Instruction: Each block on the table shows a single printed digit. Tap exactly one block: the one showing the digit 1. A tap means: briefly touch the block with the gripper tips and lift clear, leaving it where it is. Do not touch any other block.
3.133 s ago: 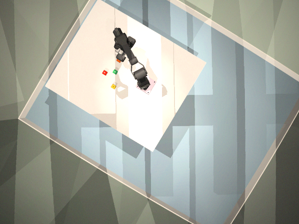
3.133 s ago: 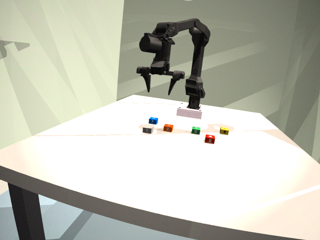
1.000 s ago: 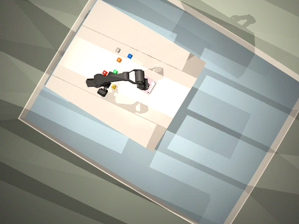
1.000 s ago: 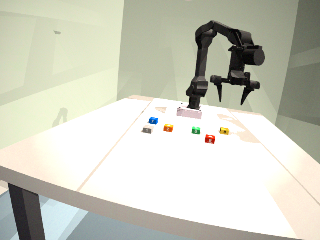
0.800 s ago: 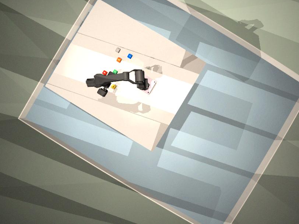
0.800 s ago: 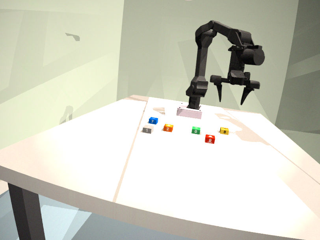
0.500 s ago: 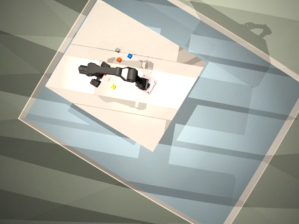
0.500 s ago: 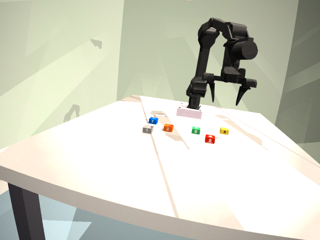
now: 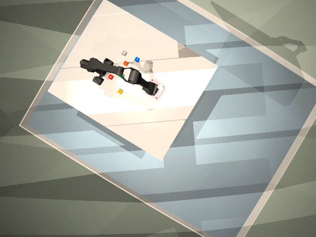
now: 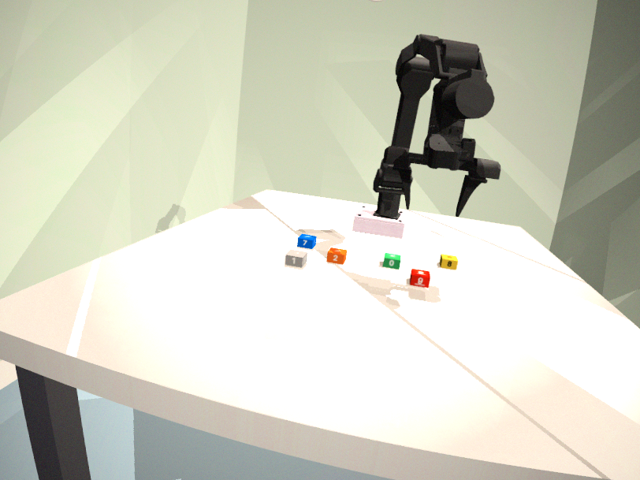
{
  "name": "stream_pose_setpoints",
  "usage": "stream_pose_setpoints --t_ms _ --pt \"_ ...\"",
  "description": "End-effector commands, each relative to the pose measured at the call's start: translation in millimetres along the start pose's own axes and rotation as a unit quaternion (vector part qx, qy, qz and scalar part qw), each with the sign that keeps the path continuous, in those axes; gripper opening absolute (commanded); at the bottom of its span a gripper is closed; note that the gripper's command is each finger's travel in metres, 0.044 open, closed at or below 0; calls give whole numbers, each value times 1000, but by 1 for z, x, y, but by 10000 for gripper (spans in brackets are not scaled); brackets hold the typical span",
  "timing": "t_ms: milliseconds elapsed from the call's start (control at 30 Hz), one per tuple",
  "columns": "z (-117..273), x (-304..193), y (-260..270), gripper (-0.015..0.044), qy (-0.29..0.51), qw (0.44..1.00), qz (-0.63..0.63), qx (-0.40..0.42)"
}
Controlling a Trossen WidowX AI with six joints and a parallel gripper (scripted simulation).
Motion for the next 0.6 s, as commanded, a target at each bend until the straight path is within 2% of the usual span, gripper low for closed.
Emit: stream_pose_setpoints --t_ms 0,267,567 --pt "-1 1 0 400 2 1000 2 2" --pt "-1 0 -3 400 2 1000 2 2" --pt "-1 -56 -124 400 5 1000 2 -5"
Point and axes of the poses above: the point midway between the two fingers, 35 mm back from their tips, its own z axis back along the fingers, its own y axis across the jaws, x = y × z, the point moved 7 cm from there along z, back along the fingers, and after that the axes turned 12 degrees about z, right-handed, at the moved point
